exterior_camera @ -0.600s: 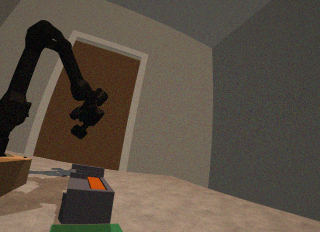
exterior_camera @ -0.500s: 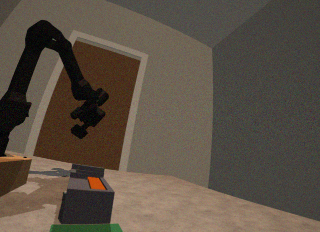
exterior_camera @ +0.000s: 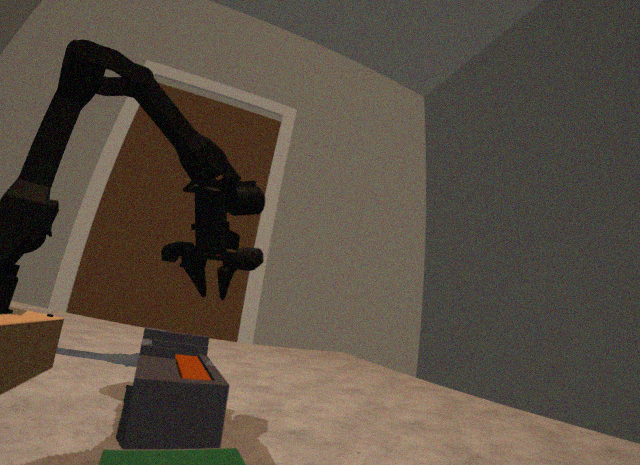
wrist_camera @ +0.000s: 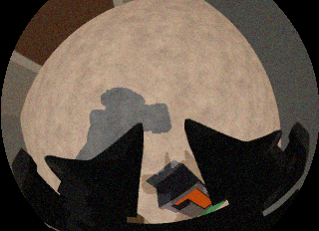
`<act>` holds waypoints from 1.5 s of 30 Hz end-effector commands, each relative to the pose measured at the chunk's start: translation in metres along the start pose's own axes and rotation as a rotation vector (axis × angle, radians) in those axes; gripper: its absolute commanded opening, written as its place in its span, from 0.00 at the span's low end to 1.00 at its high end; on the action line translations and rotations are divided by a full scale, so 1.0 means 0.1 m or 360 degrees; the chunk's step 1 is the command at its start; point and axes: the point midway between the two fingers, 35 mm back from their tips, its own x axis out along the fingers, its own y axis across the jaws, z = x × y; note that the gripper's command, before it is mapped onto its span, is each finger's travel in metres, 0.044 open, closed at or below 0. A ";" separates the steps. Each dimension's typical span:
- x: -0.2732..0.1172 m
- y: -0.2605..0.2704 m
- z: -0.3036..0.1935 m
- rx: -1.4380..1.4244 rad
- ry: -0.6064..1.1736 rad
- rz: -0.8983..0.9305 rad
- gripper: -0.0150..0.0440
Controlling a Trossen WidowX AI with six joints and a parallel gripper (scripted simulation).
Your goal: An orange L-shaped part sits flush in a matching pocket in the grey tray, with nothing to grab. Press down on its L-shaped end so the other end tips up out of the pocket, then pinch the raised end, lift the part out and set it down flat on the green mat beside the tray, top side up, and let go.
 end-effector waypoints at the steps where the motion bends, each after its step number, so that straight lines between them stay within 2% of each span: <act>1: -0.28 -0.26 -0.69 0.0854 0.0411 -0.0135 0.56; 5: -0.56 -0.32 -1.14 0.1434 0.0683 -0.0271 0.56; 15: -0.58 -0.32 -1.17 0.1470 0.0700 -0.0280 0.56; 18: -0.45 -0.33 -1.22 0.1470 0.0700 -0.0280 0.56; 24: 0.06 -0.29 -1.49 0.1470 0.0701 -0.0280 0.56; 45: 0.30 -0.28 -1.60 0.1470 0.0701 -0.0279 0.56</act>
